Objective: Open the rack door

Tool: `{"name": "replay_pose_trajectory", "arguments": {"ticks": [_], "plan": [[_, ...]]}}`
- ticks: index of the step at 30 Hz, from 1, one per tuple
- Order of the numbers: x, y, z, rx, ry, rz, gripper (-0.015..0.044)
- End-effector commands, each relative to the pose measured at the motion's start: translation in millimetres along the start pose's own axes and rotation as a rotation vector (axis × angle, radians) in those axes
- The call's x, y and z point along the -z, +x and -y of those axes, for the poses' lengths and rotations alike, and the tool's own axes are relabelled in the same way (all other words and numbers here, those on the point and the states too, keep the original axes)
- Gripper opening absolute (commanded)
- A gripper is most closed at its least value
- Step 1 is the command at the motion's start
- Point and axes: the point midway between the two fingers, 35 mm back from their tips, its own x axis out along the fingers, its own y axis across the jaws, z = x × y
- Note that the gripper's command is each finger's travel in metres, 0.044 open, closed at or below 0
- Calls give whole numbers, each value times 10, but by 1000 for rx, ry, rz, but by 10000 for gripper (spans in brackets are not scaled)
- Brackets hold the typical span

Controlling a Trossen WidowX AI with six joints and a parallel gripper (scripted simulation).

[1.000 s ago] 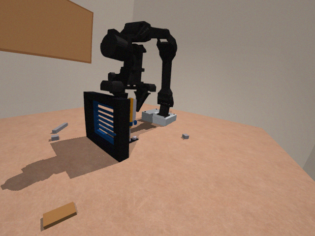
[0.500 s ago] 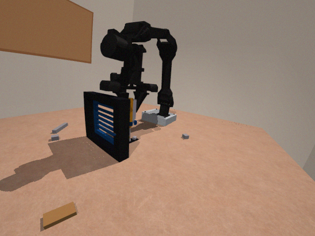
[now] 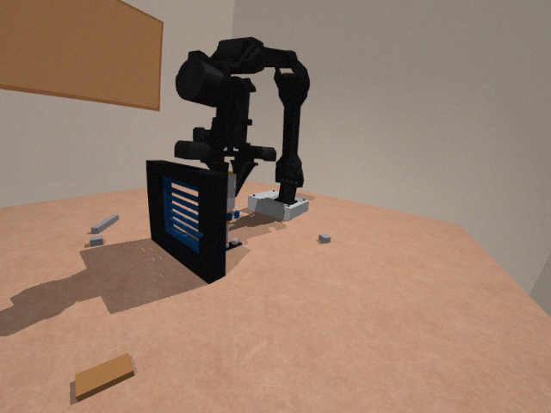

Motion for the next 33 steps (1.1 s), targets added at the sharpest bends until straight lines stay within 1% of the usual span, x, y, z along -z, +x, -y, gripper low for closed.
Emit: {"name": "replay_pose_trajectory", "arguments": {"ticks": [1, 19, 33], "plan": [[-12, -1, 9, -2, -28, 3, 16], [-115, 0, 149, 0, -398, 4, 16], [-295, 3, 335, 3, -659, 5, 16]]}}
